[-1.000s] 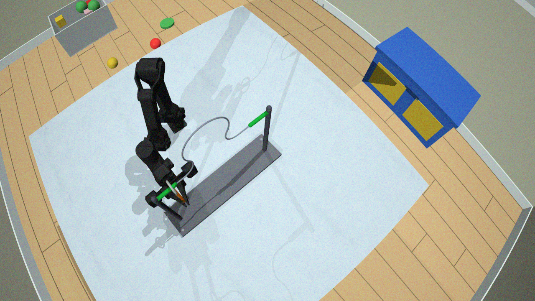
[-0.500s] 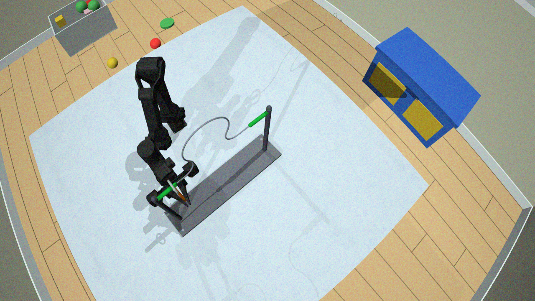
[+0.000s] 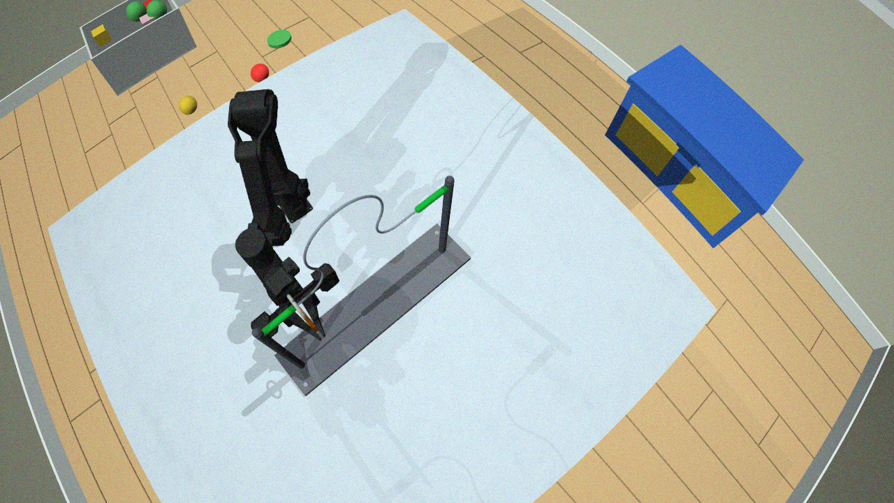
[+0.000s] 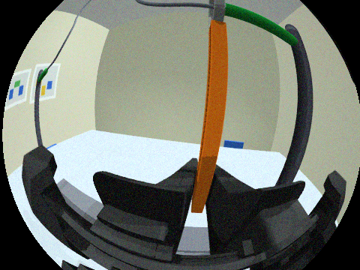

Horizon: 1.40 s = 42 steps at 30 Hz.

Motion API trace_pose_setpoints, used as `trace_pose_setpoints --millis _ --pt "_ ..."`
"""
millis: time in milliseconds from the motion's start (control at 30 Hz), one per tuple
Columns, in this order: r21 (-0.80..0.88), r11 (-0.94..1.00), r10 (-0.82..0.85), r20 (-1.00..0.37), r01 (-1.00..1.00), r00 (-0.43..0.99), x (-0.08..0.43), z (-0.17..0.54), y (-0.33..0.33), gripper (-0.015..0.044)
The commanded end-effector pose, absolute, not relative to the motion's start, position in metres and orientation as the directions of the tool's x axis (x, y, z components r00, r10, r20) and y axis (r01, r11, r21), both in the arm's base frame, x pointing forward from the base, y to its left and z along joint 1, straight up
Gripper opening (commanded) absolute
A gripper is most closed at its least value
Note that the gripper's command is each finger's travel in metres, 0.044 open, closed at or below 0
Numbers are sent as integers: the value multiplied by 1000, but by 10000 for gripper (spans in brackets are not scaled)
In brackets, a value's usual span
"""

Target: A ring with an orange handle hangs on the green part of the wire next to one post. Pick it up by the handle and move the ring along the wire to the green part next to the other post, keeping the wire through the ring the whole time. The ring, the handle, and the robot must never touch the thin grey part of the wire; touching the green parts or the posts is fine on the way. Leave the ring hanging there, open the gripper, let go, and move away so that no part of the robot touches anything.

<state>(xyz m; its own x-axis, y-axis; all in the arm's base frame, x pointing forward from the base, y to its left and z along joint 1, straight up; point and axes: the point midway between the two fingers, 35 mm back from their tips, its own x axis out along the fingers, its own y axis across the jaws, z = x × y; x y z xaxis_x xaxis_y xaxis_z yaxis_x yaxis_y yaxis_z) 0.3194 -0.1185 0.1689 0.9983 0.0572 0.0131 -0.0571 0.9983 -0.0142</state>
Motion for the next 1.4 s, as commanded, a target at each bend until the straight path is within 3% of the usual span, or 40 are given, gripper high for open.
trace_pose_setpoints --millis 0,633,1367 --pt "-4 998 58 13 -58 998 318 169 -112 -150" --pt "114 992 58 13 -59 998 316 170 -80 -150" --pt "501 863 66 5 -60 998 311 191 -15 -150"
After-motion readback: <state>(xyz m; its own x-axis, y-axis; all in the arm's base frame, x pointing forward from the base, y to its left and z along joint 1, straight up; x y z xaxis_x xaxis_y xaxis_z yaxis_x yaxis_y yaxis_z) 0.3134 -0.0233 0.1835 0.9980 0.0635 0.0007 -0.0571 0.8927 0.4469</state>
